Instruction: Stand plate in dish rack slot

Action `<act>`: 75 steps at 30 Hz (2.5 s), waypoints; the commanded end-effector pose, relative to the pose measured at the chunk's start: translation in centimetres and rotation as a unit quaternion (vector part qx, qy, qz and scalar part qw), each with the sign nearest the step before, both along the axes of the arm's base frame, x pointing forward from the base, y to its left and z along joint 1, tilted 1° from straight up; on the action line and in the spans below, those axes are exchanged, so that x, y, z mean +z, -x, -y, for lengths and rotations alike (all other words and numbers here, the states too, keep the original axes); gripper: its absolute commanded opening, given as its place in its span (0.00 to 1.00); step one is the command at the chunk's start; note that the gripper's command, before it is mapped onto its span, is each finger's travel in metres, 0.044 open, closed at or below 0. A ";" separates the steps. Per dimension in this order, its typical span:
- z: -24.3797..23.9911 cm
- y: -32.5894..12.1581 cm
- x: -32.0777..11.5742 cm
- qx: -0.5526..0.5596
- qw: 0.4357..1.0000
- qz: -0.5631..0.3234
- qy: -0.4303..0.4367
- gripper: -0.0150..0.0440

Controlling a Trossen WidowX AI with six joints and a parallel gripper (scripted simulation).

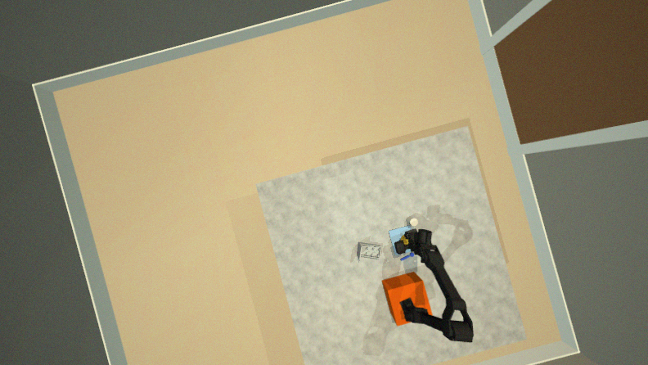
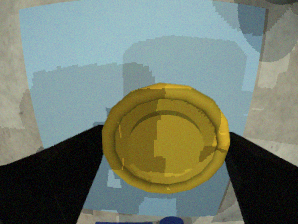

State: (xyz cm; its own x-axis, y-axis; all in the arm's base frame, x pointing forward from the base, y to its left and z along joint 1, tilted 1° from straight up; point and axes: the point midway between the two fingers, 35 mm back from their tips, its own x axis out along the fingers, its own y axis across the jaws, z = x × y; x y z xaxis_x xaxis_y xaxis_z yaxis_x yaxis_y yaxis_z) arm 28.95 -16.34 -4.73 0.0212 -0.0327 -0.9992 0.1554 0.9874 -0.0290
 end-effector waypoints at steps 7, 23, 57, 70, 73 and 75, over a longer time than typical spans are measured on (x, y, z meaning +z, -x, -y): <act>0.3 -0.6 3.2 -0.003 1.000 -0.001 -0.002 0.40; 0.3 -1.0 13.0 -0.003 1.000 -0.001 -0.002 0.25; -15.3 3.4 16.6 -0.193 0.981 0.001 -0.014 0.25; -15.7 3.6 13.6 -0.055 0.992 -0.046 -0.101 0.25; -15.9 3.6 13.0 -0.023 0.991 -0.051 -0.125 0.25; -15.9 3.7 12.6 -0.002 0.989 -0.053 -0.141 0.25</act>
State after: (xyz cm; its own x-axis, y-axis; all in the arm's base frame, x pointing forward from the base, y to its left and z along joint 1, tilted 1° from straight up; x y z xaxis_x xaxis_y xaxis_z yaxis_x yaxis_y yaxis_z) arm 25.56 -0.57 8.81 -0.0577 0.1987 -0.9784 0.2272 0.9569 0.1810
